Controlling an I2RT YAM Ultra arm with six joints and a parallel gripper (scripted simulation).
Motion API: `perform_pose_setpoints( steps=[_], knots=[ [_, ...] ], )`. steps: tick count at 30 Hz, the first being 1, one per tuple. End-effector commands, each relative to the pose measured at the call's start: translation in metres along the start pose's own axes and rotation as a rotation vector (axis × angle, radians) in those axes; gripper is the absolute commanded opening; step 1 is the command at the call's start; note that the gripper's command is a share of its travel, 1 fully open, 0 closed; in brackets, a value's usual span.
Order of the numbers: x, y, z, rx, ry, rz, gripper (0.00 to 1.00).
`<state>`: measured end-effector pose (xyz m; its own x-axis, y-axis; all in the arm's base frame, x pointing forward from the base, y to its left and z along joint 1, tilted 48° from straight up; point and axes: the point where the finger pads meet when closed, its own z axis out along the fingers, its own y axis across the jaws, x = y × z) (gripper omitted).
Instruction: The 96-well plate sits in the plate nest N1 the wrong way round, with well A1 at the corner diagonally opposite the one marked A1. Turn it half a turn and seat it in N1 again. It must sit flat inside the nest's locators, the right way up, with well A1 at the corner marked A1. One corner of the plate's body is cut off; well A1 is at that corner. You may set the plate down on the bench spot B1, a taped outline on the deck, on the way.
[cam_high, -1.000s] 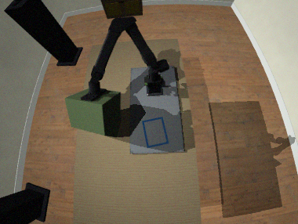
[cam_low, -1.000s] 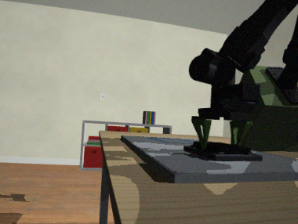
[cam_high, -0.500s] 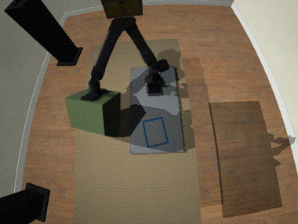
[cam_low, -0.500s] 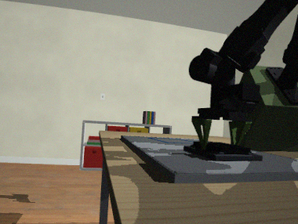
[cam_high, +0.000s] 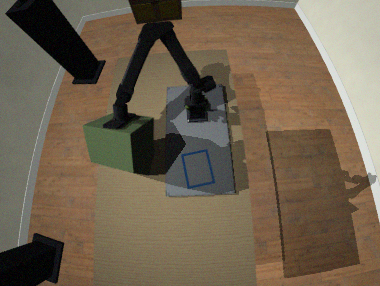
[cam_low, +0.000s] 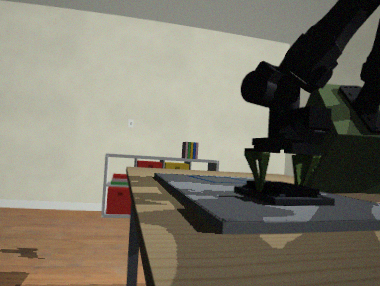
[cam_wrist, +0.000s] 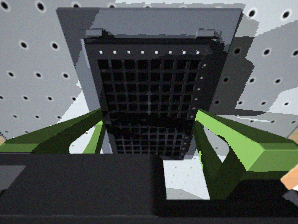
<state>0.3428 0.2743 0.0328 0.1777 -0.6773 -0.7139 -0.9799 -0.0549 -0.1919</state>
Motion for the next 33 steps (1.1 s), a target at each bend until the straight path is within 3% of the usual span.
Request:
perform_pose_setpoints(
  steps=[1, 10, 33],
  knots=[
    [-0.001, -0.003, -0.003, 0.008, -0.008, 0.003, 0.00],
    [-0.001, -0.003, -0.008, 0.008, -0.008, 0.003, 0.00],
    [-0.001, -0.003, -0.043, 0.008, -0.008, 0.003, 0.00]
  ],
)
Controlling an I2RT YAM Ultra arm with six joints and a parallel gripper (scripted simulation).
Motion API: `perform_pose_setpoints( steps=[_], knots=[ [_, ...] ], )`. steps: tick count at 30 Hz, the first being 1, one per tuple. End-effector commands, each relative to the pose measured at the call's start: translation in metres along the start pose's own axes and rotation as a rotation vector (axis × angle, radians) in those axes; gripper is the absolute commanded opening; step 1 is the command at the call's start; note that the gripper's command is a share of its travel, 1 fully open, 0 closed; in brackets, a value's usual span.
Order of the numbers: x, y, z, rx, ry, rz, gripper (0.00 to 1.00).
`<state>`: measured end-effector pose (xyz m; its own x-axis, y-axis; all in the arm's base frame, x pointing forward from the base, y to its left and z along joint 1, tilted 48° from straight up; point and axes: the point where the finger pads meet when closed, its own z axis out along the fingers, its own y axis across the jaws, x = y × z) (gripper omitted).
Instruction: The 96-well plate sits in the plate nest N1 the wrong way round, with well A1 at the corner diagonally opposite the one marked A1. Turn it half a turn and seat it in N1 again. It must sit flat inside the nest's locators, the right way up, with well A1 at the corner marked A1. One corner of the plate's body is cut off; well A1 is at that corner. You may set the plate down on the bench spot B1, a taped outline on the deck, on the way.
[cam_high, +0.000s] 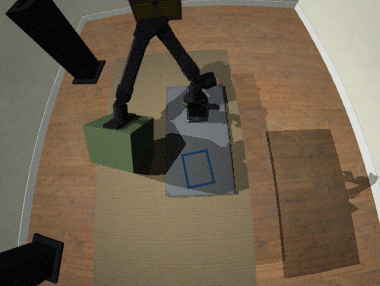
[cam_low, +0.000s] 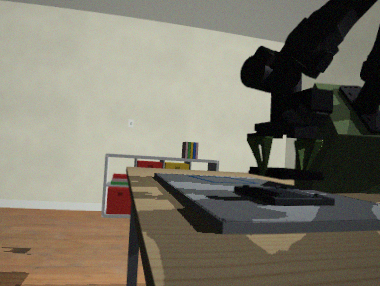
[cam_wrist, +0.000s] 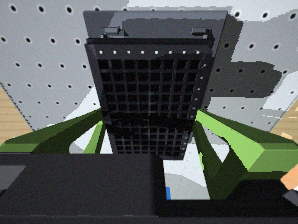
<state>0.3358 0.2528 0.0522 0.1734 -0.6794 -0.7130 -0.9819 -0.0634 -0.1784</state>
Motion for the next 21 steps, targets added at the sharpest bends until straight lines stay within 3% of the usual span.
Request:
perform_pose_setpoints(
  steps=[1, 21],
  knots=[
    [0.000, -0.007, -0.016, 0.024, -0.010, -0.002, 0.00],
    [0.000, -0.006, -0.046, 0.024, -0.010, -0.002, 0.00]
  ],
)
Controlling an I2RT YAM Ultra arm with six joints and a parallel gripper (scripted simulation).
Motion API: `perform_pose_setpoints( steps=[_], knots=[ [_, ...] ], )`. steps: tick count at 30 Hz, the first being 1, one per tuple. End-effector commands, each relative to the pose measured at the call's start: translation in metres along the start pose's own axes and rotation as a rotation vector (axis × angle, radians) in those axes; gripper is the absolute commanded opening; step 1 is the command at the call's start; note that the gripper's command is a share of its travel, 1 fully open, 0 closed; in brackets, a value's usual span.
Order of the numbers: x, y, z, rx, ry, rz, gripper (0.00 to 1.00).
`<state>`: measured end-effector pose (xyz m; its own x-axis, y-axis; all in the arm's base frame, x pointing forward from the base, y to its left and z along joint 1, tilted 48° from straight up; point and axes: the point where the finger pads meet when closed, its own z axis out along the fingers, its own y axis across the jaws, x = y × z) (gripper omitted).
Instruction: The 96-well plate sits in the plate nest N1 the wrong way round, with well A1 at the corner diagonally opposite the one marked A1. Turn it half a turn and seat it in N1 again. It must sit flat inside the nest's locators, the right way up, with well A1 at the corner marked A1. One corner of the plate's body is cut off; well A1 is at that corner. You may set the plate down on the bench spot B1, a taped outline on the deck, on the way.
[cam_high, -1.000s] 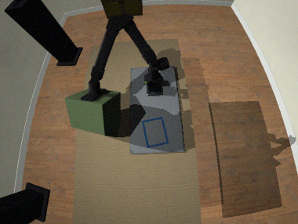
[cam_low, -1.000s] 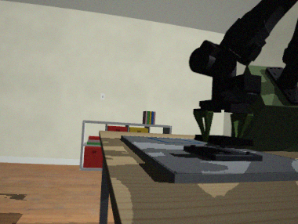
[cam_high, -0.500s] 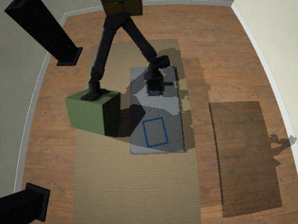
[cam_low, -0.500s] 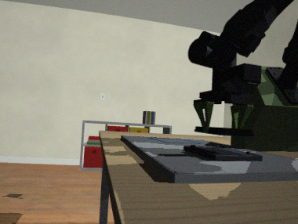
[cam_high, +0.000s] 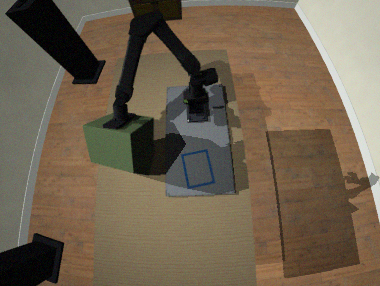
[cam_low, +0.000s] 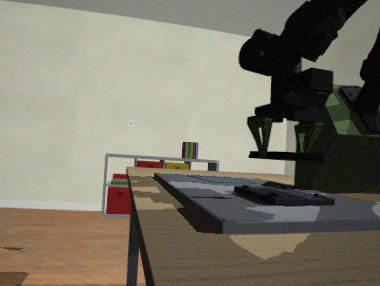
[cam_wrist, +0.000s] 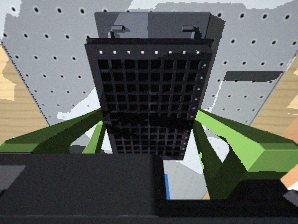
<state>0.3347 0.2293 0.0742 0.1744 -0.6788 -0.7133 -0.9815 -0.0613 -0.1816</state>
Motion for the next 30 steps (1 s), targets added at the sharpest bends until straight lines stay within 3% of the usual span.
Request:
perform_pose_setpoints(
  steps=[1, 5, 30],
  knots=[
    [-0.0001, -0.0048, -0.0151, 0.020, -0.009, -0.001, 0.00],
    [-0.0001, -0.0047, -0.0218, 0.020, -0.009, -0.001, 0.00],
    [-0.0001, -0.0047, -0.0223, 0.020, -0.009, -0.001, 0.00]
  ],
)
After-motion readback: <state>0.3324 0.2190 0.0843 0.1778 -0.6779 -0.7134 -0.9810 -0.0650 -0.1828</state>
